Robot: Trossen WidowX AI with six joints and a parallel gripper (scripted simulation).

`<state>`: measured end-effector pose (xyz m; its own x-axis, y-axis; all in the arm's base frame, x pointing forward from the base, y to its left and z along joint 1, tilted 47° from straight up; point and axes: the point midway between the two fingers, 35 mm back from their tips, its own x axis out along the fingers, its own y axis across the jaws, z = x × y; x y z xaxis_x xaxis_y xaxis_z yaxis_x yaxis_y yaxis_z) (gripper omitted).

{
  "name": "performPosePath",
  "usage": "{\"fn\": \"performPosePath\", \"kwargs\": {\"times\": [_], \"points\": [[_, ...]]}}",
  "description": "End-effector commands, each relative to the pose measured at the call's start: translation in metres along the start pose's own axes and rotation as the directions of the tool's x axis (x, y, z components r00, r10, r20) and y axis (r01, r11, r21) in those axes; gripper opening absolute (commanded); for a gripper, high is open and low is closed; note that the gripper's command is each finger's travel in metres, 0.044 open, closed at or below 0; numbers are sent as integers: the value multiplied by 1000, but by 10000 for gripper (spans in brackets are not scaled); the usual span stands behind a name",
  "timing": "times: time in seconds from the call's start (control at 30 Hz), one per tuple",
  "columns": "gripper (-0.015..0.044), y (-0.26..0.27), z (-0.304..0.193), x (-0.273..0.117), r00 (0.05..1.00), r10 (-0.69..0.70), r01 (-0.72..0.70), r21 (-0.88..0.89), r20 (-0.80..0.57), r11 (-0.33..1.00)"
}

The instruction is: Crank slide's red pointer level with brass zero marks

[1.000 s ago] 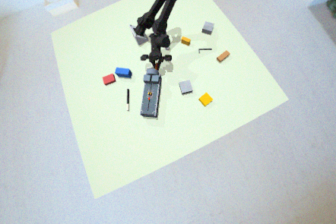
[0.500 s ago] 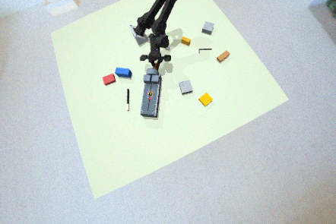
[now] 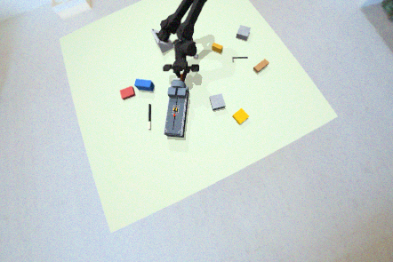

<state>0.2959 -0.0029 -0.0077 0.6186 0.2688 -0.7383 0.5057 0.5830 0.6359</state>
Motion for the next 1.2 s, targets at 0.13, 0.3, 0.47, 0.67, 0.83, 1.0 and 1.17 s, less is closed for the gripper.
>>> {"fn": "performPosePath", "kwargs": {"times": [0.13, 0.3, 0.47, 0.67, 0.83, 1.0, 1.17], "points": [[0, -10, -1, 1, 1000, -25, 25, 10, -3, 1000], [0, -11, -1, 1, 1000, -25, 25, 10, -3, 1000], [0, -13, -1, 0, 1000, -25, 25, 10, -3, 1000], [0, -14, -1, 0, 1000, -25, 25, 10, -3, 1000], [0, -16, 0, 0, 1000, -25, 25, 10, -3, 1000], [0, -18, 0, -1, 1000, -26, 26, 10, -3, 1000], [0, -20, 1, -2, 1000, -26, 26, 10, -3, 1000]]}}
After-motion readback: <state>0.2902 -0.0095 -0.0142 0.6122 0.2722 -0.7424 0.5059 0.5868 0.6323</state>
